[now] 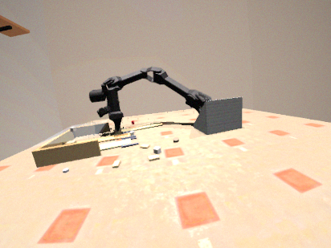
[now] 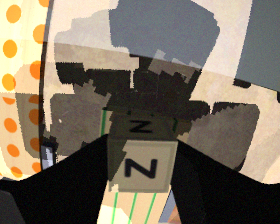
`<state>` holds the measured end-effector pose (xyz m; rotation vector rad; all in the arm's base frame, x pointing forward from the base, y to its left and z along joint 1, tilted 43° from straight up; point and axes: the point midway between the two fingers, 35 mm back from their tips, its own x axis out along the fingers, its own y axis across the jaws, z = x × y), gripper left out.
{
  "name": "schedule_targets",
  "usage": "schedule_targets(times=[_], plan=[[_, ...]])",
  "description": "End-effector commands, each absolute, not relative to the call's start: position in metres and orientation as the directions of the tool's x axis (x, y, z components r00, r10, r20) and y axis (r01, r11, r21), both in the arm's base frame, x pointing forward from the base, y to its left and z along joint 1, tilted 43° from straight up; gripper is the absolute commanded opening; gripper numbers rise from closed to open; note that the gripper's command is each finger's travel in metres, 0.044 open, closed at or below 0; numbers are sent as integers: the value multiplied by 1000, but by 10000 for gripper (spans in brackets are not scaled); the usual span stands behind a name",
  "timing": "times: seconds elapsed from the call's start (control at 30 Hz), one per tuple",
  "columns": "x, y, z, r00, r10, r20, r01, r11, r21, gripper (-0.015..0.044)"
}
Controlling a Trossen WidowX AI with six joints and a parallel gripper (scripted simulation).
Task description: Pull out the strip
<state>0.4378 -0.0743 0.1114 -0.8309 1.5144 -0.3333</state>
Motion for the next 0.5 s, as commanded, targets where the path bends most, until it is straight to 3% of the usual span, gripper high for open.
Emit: schedule_targets(times=[0.0, 0.13, 0.47], plan=[[438, -74, 112, 78, -669, -739, -296, 693, -658, 85], [432, -69, 113, 77, -669, -740, -297, 693, -657, 0], [389, -41, 125, 72, -670, -739, -300, 692, -656, 0]])
